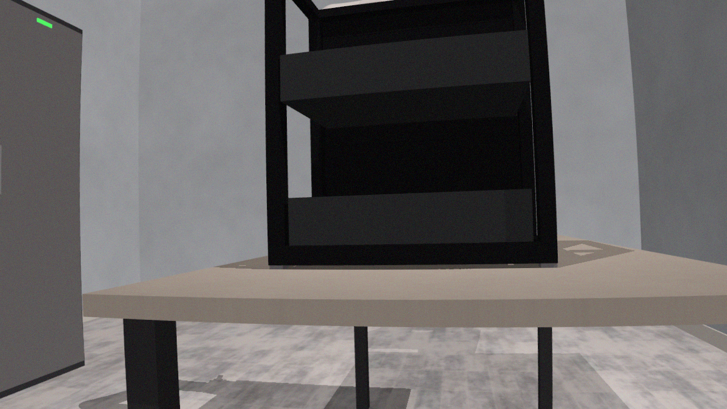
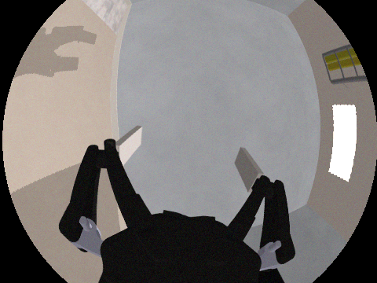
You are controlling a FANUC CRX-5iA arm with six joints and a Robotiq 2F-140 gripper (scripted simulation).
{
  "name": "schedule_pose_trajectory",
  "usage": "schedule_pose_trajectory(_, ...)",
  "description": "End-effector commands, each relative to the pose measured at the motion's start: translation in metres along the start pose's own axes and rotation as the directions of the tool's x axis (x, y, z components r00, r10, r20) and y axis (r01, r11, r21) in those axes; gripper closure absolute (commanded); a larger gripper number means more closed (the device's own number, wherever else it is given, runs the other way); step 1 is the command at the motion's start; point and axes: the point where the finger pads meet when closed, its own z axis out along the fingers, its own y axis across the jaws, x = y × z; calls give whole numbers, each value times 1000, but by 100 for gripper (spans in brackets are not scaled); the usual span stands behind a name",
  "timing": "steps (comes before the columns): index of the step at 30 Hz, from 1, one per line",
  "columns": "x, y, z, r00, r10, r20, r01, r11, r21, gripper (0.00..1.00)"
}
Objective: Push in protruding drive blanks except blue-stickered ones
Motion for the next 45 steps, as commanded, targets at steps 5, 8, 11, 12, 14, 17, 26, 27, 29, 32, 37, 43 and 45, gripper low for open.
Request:
schedule_pose_trajectory(5, -24, 29, -2, 989, 6, 150, 7, 996, -87, 0)
schedule_pose_trajectory(8, -38, 42, -6, 973, 10, 229, 19, 992, -125, 0)
schedule_pose_trajectory(11, -54, 56, -13, 950, 16, 313, 36, 986, -161, 0)
schedule_pose_trajectory(12, -60, 61, -16, 939, 19, 342, 43, 984, -173, 0)
schedule_pose_trajectory(14, -65, 66, -20, 928, 21, 371, 51, 982, -184, 0)
schedule_pose_trajectory(17, -77, 75, -27, 902, 27, 431, 68, 977, -203, 0)
schedule_pose_trajectory(26, -130, 110, -82, 723, 55, 688, 165, 954, -249, 0)
schedule_pose_trajectory(27, -136, 114, -90, 698, 58, 714, 176, 952, -250, 0)
schedule_pose_trajectory(29, -146, 119, -106, 643, 64, 763, 199, 948, -247, 0)
schedule_pose_trajectory(32, -151, 122, -115, 615, 67, 786, 210, 947, -245, 0)
schedule_pose_trajectory(37, -171, 133, -160, 463, 78, 883, 259, 941, -219, 0)
schedule_pose_trajectory(43, -185, 141, -216, 273, 83, 958, 299, 940, -167, 0)
schedule_pose_trajectory(45, -188, 143, -235, 212, 83, 974, 307, 940, -147, 0)
